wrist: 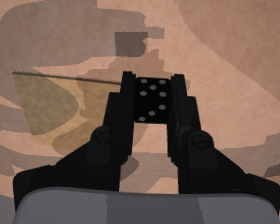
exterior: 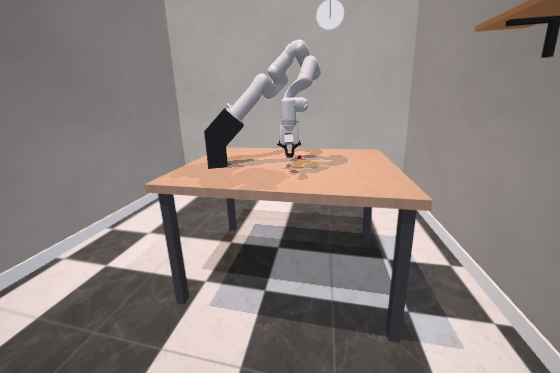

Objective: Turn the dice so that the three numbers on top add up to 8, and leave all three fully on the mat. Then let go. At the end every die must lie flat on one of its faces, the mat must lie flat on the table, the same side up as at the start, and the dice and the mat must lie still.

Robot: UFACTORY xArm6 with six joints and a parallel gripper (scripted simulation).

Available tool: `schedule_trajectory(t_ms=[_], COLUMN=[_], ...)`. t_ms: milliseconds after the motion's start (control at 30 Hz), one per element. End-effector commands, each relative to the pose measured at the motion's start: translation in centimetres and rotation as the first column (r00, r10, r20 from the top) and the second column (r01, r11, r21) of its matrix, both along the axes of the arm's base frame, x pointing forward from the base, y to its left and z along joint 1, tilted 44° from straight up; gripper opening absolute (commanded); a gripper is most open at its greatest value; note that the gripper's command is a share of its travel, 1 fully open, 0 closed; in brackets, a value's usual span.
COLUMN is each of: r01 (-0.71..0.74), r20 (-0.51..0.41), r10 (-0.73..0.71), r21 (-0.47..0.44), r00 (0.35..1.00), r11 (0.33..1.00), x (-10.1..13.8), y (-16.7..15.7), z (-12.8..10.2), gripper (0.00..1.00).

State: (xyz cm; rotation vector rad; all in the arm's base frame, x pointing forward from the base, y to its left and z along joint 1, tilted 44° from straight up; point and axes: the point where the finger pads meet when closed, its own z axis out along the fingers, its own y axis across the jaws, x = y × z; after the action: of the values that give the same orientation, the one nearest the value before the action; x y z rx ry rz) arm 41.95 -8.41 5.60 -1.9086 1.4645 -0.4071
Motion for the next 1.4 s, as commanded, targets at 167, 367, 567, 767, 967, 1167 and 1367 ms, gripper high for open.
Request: schedule_trajectory(t_ms=[167, 367, 567, 767, 967, 1167, 1367], r01=[-0.002, -0.002, 0.059, 0.111, 0.125, 0.125, 0.125], r20=[-0.002, -0.002, -0.033, -0.056, -0.063, -0.063, -0.063], r10=[0.002, 0.002, -0.058, -0.106, -0.118, -0.118, -0.118], r21=[0.003, 0.003, 0.042, 0.093, 0.108, 0.108, 0.108], r00=[1.0, 1.0, 0.998, 0.993, 0.991, 0.991, 0.991], r11=[1.0, 1.0, 0.997, 0.989, 0.986, 0.986, 0.986], x=[-1.1, -1.1, -0.8, -2.0, -2.5, -2.5, -2.4], y=[-0.5, -0.5, 6.1, 11.2, 12.5, 12.5, 12.5], z=[1.4, 1.4, 4.2, 6.3, 6.8, 6.8, 6.8], gripper=[0.15, 0.15, 0.15, 0.15, 0.15, 0.15, 0.15])
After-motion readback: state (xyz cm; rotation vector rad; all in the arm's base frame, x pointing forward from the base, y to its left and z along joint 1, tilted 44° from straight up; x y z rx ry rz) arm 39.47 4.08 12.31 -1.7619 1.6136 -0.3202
